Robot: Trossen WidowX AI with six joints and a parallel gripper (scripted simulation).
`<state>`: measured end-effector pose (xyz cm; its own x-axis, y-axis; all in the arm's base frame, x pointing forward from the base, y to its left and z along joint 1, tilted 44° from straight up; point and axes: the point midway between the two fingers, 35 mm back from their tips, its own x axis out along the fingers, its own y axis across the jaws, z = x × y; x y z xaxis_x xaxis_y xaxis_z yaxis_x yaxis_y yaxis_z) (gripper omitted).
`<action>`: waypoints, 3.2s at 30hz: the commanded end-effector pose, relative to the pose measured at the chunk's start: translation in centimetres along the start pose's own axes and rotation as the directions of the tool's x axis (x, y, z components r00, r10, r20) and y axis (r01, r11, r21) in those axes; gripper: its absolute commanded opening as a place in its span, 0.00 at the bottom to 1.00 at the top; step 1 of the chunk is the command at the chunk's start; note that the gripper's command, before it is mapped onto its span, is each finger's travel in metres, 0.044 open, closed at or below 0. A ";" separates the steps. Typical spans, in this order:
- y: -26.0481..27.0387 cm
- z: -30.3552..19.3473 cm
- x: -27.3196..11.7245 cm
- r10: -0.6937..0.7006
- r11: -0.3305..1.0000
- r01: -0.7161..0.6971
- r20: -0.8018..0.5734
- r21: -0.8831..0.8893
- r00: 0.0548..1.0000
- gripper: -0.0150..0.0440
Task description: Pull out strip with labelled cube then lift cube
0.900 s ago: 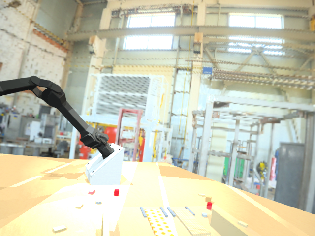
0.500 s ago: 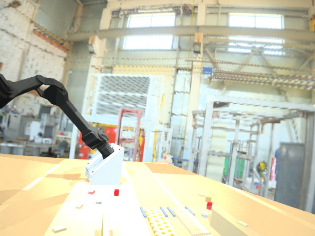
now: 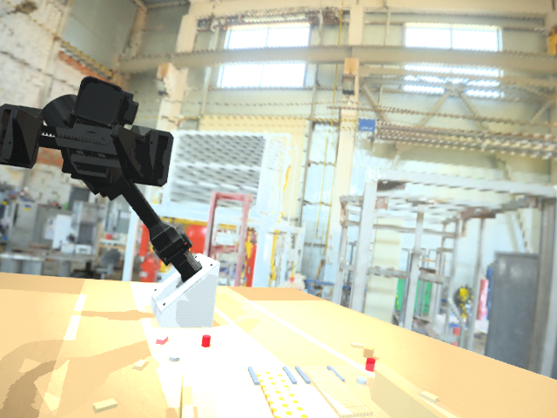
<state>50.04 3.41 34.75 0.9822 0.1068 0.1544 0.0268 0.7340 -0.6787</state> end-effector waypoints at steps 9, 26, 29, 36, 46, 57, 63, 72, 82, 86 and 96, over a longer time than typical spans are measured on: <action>18.3 -4.5 -7.9 0.233 0.965 -0.171 -0.347 0.199 0.909 0.93; 27.4 -10.4 -24.2 0.193 0.971 -0.240 -0.620 0.009 0.760 0.93; 27.4 -10.4 -24.2 0.193 0.971 -0.240 -0.620 0.009 0.760 0.93; 29.3 -12.1 -21.9 0.189 0.976 -0.206 -0.743 0.070 0.642 0.67; 31.6 -17.2 -18.5 0.116 0.993 -0.055 -0.950 0.104 0.291 0.25; 31.4 -21.6 -17.7 -0.004 0.993 0.121 -0.999 -0.010 -0.048 0.25; 31.4 -21.6 -17.9 -0.004 0.993 0.120 -0.999 -0.010 -0.048 0.25; 31.4 -22.7 -17.9 -0.004 0.993 0.120 -0.999 -0.010 -0.048 0.25; 31.4 -24.3 -18.0 -0.004 0.993 0.120 -0.999 -0.010 -0.047 0.25; 31.4 -25.0 -18.1 -0.004 0.993 0.120 -0.999 -0.010 -0.047 0.25; 31.4 -26.6 -18.3 -0.005 0.993 0.120 -0.999 -0.011 -0.047 0.25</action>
<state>37.96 7.39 -8.00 0.1460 -0.6724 -0.7256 0.1491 0.7401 -0.6558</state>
